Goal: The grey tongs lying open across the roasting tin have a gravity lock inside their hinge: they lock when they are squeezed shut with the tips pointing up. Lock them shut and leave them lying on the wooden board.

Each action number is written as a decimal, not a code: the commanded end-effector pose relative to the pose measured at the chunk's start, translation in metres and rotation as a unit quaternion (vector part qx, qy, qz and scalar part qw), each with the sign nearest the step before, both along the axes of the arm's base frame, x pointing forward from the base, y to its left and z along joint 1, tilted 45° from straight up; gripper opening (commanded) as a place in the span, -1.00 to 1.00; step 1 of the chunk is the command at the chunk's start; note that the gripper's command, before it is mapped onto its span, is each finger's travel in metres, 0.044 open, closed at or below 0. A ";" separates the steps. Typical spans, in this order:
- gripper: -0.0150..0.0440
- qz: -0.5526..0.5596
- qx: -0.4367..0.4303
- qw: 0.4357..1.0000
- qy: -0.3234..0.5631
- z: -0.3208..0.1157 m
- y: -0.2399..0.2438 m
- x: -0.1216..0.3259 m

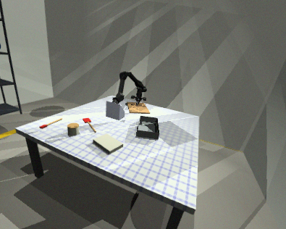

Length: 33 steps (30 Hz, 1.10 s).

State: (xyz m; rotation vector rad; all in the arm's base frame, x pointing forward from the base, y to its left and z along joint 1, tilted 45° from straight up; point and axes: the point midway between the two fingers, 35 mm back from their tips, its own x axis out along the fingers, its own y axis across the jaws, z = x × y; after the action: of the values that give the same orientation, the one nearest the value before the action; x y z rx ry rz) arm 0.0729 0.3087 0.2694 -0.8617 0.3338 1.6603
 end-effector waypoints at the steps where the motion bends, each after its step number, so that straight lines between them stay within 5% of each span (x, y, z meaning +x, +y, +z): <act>1: -0.91 0.000 0.000 1.000 0.000 0.000 0.000 0.000; 22: 0.96 0.000 0.000 1.000 0.000 0.000 0.000 0.000; 33: 1.00 0.000 -0.042 0.999 -0.008 -0.017 -0.059 0.033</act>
State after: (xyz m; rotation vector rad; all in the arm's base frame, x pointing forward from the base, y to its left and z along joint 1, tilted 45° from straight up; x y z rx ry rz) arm 0.0928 0.2787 0.2597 -0.9138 0.3657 1.6535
